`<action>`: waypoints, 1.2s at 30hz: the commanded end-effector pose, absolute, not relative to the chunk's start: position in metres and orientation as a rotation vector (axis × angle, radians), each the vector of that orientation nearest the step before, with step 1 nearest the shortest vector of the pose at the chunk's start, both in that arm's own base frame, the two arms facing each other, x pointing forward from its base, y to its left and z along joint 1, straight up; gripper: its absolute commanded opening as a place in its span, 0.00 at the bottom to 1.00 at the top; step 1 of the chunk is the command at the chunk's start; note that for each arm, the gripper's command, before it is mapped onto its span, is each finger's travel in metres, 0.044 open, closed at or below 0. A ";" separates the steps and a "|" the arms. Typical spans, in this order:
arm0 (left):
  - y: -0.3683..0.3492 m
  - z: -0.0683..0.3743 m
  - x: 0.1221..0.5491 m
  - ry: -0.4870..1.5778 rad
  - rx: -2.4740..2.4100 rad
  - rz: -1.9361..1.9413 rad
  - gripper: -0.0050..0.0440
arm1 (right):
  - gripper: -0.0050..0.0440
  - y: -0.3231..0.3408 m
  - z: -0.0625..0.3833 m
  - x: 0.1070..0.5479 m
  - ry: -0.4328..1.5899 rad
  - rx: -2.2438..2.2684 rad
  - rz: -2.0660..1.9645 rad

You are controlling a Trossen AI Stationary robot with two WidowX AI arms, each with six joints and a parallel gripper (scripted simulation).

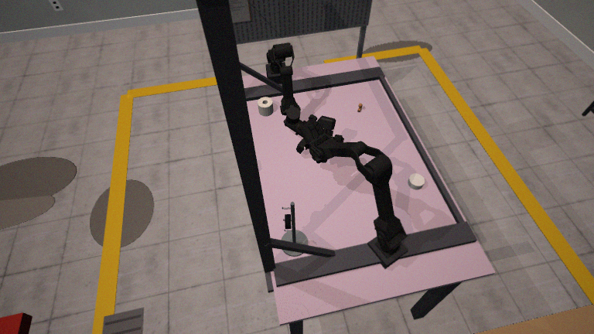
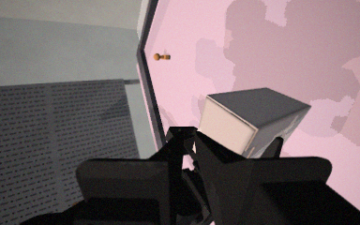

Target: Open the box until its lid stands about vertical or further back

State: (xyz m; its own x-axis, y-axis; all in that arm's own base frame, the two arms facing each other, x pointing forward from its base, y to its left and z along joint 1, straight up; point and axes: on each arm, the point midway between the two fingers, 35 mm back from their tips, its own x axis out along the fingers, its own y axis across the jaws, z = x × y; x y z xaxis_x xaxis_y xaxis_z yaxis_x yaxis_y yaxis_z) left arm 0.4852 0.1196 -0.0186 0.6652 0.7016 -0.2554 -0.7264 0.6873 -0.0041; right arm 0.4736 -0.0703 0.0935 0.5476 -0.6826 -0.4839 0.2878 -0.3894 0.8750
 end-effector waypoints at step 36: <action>0.119 -0.008 0.490 0.221 -0.116 0.802 0.59 | 0.20 -0.043 0.106 0.456 -0.350 1.687 -1.063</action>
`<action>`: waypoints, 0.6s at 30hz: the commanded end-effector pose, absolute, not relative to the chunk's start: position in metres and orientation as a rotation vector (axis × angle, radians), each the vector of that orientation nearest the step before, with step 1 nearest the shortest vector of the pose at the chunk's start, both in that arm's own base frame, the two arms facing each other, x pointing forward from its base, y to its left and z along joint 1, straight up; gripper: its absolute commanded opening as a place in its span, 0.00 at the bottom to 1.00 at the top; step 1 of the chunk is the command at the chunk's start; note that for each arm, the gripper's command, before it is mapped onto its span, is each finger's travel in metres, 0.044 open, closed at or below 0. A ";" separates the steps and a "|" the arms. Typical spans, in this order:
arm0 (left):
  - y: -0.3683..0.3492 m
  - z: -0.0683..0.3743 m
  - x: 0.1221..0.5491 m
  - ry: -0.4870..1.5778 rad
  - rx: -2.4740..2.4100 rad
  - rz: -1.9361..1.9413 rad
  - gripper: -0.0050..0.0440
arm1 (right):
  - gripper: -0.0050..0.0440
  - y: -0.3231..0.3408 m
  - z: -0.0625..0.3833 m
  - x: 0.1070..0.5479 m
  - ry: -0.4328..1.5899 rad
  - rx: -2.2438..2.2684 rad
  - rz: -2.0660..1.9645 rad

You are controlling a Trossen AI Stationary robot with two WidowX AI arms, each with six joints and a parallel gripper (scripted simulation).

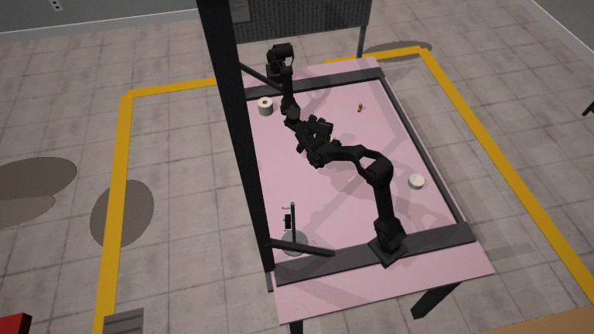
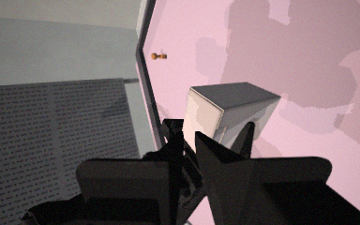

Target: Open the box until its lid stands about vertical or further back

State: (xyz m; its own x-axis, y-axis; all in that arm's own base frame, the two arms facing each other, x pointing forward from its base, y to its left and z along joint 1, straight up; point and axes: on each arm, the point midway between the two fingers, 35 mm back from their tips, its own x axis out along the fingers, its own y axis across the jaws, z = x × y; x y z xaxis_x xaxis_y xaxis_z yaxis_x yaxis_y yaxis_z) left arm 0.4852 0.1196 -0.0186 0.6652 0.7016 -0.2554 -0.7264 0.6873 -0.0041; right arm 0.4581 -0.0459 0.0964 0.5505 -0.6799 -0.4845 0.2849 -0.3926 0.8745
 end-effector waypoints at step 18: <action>0.119 -0.008 0.490 0.221 -0.116 0.802 0.59 | 0.20 -0.032 0.107 0.447 -0.350 1.687 -1.062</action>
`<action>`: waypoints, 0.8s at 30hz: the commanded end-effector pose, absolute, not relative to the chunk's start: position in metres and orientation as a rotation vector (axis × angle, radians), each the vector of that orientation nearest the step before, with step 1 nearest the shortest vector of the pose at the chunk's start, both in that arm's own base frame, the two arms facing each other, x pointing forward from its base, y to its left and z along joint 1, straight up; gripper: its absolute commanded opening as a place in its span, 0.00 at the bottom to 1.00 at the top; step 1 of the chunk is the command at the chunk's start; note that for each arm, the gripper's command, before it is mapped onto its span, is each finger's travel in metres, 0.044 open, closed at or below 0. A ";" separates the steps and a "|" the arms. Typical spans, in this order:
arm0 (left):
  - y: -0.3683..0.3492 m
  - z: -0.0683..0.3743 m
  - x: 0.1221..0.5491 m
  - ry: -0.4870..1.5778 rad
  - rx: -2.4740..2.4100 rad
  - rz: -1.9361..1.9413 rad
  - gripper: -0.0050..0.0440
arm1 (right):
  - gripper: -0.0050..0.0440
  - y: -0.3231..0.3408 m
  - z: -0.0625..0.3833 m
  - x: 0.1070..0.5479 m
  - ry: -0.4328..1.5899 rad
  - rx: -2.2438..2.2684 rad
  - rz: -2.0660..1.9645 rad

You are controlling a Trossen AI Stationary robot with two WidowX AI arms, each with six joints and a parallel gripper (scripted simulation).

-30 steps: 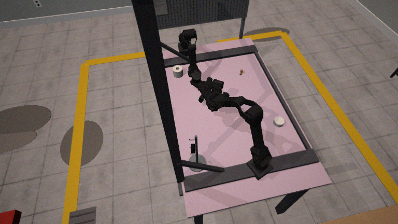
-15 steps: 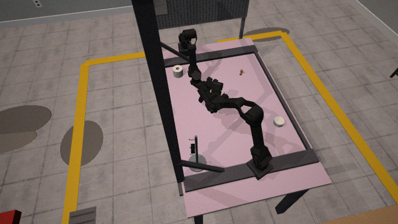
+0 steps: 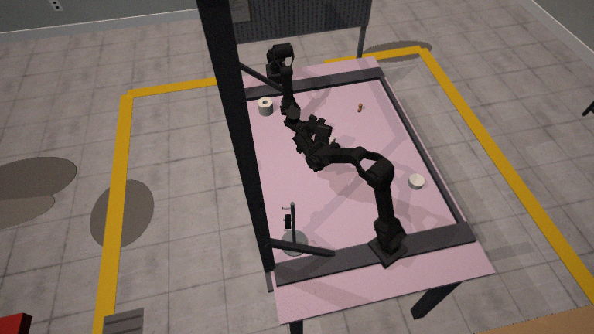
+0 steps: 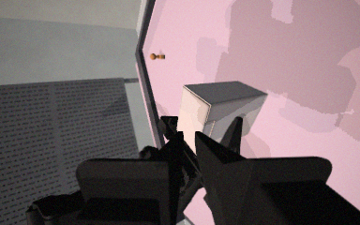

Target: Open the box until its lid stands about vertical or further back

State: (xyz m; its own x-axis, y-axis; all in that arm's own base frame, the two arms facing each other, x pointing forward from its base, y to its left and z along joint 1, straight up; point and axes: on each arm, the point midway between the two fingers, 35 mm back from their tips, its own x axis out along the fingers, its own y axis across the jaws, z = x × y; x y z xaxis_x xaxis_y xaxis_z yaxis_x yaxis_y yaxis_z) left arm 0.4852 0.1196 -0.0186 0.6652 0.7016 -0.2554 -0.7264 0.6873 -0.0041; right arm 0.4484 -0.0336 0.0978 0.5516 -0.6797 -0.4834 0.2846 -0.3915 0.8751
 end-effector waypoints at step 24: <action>0.119 -0.008 0.490 0.221 -0.116 0.802 0.59 | 0.20 -0.028 0.095 0.453 -0.350 1.687 -1.062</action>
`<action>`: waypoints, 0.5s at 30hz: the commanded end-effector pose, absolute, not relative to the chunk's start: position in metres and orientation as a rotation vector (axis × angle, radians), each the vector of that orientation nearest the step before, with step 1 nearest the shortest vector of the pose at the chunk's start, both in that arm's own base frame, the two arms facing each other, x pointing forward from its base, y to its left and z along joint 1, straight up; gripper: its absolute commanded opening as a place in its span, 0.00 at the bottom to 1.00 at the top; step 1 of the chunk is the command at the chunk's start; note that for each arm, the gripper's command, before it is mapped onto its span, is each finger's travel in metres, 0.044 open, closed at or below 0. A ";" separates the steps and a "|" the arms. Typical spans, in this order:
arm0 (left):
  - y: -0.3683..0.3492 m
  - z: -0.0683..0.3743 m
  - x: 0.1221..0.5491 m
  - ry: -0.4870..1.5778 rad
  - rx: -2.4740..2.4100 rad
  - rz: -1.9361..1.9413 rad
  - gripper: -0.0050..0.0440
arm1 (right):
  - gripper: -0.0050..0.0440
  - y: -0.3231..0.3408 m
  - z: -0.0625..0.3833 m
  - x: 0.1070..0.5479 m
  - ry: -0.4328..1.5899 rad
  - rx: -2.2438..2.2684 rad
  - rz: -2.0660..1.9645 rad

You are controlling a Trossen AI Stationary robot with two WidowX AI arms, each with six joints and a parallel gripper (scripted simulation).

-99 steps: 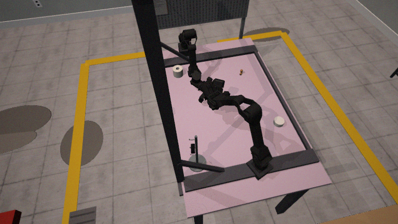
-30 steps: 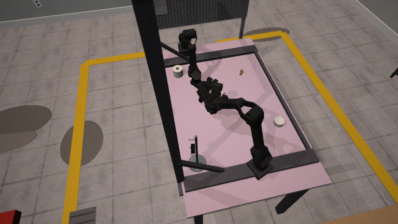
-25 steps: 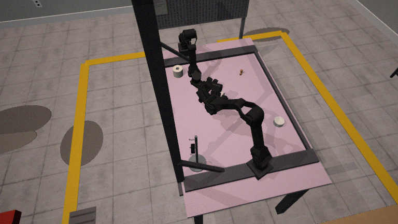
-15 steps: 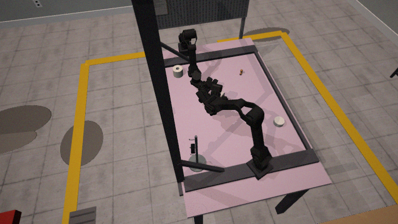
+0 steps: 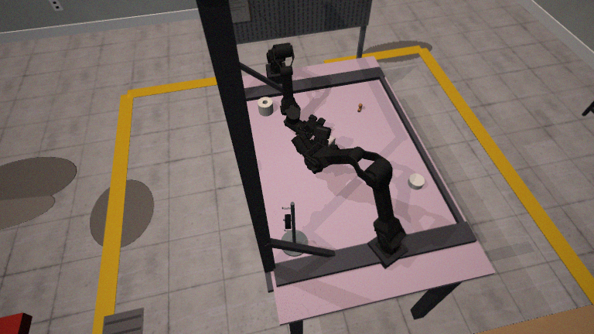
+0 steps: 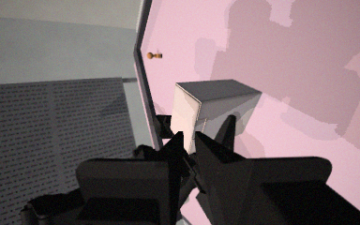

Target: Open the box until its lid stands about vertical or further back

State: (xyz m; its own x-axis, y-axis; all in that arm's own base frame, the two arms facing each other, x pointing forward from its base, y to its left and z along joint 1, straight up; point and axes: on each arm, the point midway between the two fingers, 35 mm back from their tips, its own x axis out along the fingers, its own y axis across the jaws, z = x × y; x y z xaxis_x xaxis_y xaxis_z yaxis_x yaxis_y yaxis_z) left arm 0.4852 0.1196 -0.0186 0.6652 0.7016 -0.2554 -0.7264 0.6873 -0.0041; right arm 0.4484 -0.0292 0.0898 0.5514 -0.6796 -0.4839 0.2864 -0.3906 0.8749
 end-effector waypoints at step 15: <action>0.119 -0.008 0.490 0.221 -0.116 0.802 0.59 | 0.20 -0.026 0.087 0.457 -0.350 1.687 -1.062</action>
